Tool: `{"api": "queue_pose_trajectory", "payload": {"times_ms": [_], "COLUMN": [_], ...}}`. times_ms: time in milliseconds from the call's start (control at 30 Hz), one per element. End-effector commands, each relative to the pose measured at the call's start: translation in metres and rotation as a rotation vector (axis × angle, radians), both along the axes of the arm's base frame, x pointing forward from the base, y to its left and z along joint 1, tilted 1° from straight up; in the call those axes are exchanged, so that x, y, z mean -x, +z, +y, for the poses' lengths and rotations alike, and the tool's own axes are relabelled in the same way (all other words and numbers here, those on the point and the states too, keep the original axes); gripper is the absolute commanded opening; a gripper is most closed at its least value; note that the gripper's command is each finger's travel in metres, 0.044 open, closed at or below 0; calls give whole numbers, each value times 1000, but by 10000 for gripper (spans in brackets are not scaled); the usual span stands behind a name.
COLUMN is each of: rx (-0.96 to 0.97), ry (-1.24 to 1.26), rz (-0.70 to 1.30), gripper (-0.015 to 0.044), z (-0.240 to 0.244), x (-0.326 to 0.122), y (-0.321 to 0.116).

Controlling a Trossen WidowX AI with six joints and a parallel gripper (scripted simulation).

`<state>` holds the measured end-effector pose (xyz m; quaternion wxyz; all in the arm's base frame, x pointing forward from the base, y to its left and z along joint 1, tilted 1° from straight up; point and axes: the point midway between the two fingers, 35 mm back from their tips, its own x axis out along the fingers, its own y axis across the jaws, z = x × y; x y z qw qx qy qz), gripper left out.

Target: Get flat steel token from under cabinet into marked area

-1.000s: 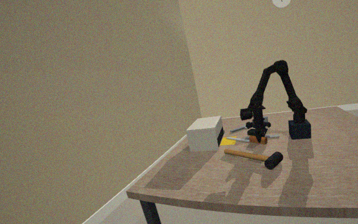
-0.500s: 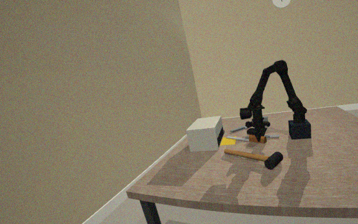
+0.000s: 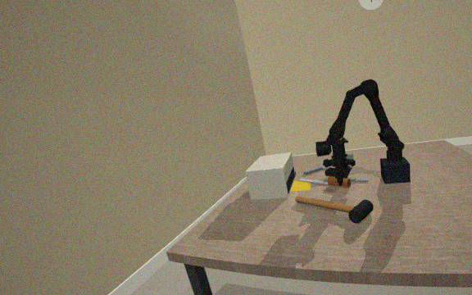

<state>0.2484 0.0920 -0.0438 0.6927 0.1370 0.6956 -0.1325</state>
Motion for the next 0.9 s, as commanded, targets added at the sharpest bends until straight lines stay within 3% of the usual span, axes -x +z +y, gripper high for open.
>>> {"api": "queue_pose_trajectory", "payload": {"times_ms": [0, 867], "rx": [2, 4], "ry": [-1, -1], "rz": [-2, -2], "gripper": [0, 0], "z": [-5, -31], "x": [-2, -9], "y": [0, 0]}}
